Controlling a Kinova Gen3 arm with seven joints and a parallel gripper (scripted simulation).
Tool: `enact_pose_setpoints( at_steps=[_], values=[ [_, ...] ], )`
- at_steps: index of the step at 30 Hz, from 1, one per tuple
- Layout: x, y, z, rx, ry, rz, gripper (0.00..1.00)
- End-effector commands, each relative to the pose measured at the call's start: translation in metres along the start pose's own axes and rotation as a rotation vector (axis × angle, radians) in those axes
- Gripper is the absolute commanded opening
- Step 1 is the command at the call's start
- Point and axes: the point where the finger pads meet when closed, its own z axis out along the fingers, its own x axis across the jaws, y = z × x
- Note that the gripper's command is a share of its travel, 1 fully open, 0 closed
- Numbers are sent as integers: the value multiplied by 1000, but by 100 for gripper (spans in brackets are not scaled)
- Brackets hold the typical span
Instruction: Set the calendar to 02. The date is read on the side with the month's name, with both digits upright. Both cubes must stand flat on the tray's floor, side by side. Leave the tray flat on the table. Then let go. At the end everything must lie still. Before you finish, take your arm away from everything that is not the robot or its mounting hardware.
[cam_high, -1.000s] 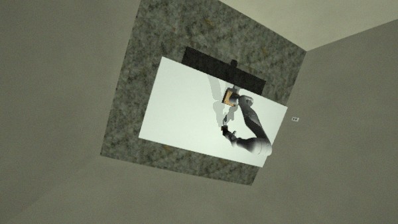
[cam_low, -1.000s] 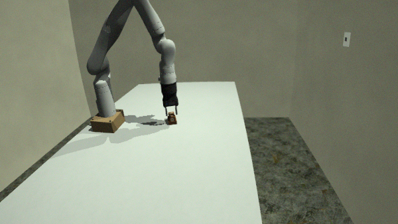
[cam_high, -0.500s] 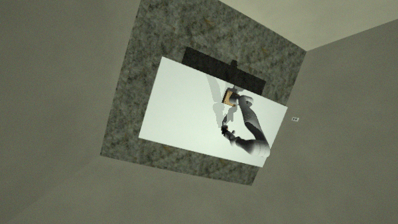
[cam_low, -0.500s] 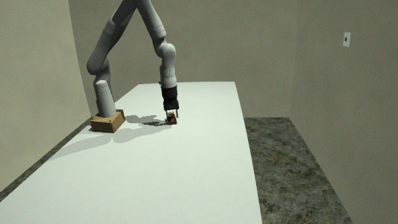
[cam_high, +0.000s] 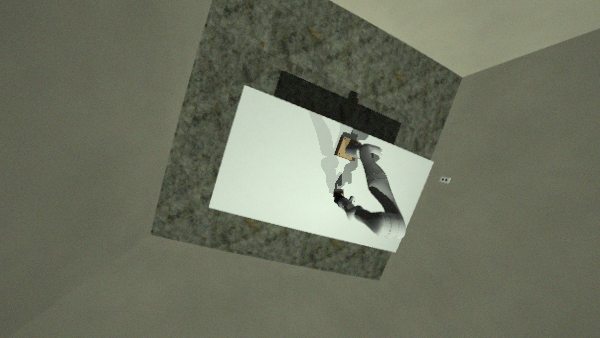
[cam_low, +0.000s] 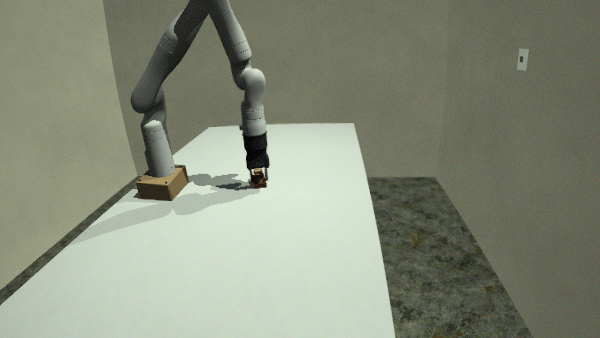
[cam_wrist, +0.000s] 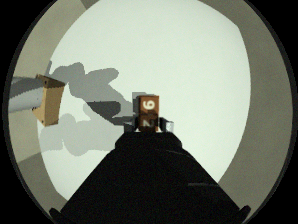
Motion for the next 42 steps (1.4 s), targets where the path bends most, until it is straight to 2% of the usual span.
enact_pose_setpoints(
  at_steps=[1,30,31,42],
  values=[
    [0,0,0,0,1,0,90],
    [0,0,0,0,1,0,90],
    [0,0,0,0,1,0,60],
    [0,0,0,0,1,0,60]
  ],
)
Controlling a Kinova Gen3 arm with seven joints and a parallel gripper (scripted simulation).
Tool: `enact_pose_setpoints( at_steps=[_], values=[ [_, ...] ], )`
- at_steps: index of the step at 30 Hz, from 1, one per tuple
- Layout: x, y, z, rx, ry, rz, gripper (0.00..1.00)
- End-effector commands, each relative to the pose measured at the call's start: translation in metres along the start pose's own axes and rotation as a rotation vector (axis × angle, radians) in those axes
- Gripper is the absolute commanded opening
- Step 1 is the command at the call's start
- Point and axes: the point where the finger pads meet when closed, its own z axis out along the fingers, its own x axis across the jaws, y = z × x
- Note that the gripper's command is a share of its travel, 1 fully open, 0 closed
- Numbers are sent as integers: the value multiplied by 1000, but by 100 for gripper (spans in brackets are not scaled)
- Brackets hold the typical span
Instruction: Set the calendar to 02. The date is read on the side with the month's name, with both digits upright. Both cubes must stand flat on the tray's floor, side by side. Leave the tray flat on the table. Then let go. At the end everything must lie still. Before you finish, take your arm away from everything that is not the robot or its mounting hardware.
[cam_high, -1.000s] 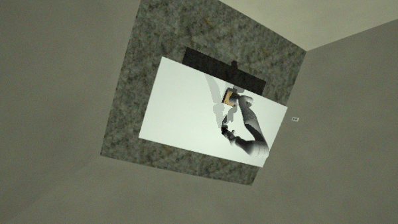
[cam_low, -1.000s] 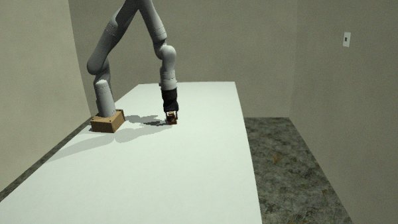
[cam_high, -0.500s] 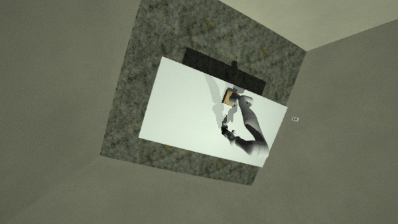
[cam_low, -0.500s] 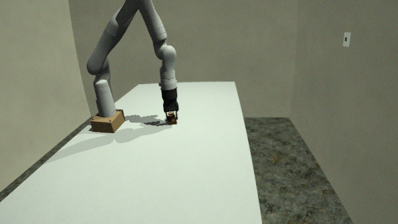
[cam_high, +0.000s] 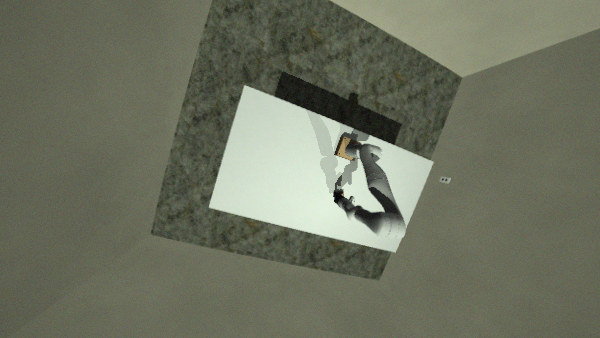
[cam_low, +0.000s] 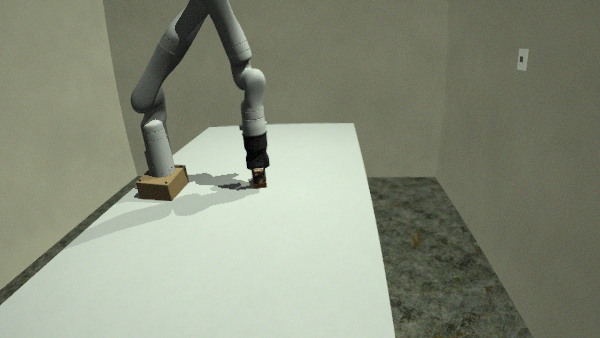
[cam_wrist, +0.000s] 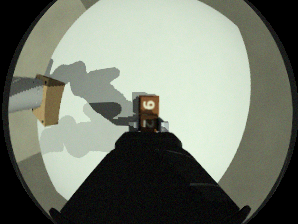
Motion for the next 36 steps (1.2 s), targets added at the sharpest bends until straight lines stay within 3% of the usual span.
enact_pose_setpoints(
  at_steps=[1,26,31,36],
  values=[
    [1,0,0,0,1,0,60],
    [1,0,-2,0,1,0,60],
    [1,0,-14,0,1,0,60],
    [0,0,-38,0,1,0,60]
  ],
)
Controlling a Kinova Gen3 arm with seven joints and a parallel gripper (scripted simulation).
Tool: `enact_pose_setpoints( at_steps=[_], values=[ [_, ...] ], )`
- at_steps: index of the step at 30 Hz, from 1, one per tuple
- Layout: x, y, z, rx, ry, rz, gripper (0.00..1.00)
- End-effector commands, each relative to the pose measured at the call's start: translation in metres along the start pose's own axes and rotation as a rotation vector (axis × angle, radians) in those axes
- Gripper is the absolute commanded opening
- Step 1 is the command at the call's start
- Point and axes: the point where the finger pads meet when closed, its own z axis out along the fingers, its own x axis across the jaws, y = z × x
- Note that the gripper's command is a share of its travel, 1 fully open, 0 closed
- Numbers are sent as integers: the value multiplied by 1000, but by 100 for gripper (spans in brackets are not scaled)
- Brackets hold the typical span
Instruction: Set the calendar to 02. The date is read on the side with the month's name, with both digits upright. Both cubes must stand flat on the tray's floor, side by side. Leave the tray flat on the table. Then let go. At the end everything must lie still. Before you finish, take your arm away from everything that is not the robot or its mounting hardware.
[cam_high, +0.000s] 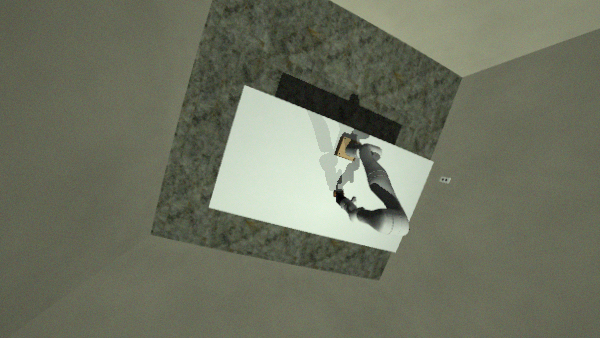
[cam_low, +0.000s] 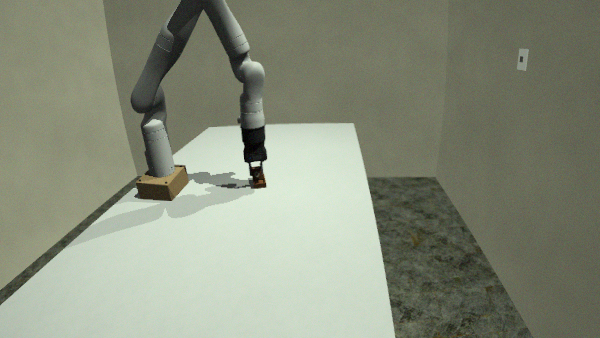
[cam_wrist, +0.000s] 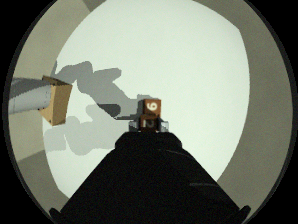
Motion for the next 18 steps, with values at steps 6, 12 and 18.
enact_pose_setpoints(
  at_steps=[6,12,18],
  values=[
    [7,5,-38,-5,24,10,60],
    [6,5,-66,-5,24,10,60],
    [6,5,-77,-5,24,10,60]
  ],
)
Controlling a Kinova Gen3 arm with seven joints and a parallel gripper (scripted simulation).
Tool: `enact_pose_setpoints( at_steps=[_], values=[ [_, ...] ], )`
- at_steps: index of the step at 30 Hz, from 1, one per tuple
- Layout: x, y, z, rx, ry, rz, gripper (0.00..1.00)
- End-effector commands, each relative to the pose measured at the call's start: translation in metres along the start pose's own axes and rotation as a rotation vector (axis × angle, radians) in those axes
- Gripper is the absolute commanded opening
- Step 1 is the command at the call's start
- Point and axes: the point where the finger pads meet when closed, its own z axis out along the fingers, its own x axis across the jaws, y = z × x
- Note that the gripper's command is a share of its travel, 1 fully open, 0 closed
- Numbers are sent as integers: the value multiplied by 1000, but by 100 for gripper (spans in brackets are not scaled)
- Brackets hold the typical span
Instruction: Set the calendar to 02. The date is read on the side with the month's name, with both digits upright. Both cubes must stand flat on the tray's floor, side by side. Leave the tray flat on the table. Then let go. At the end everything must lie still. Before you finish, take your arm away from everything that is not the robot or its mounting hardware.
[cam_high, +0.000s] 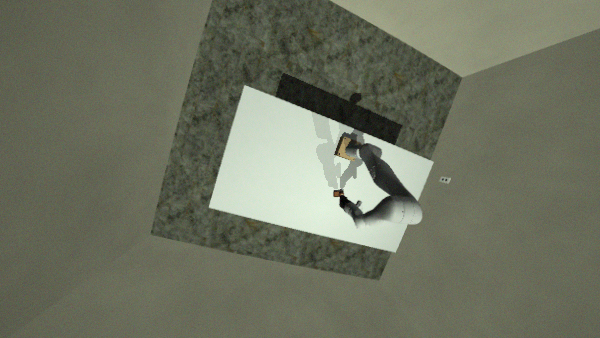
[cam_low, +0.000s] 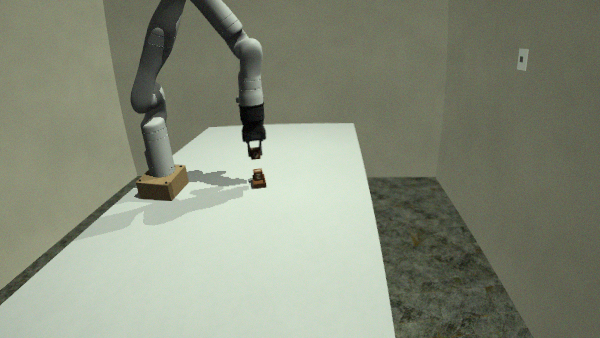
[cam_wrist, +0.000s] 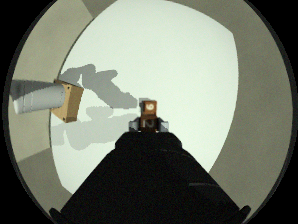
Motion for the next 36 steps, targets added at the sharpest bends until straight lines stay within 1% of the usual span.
enact_pose_setpoints(
  at_steps=[1,12,18,23,32,36],
  values=[
    [4,3,-6,-5,15,6,60],
    [4,3,-8,-5,15,6,60],
    [4,7,-7,-5,15,-10,60],
    [6,27,-5,-6,14,-85,60],
    [4,80,0,-8,14,-278,60],
    [4,88,1,-8,14,-306,60]
  ],
)
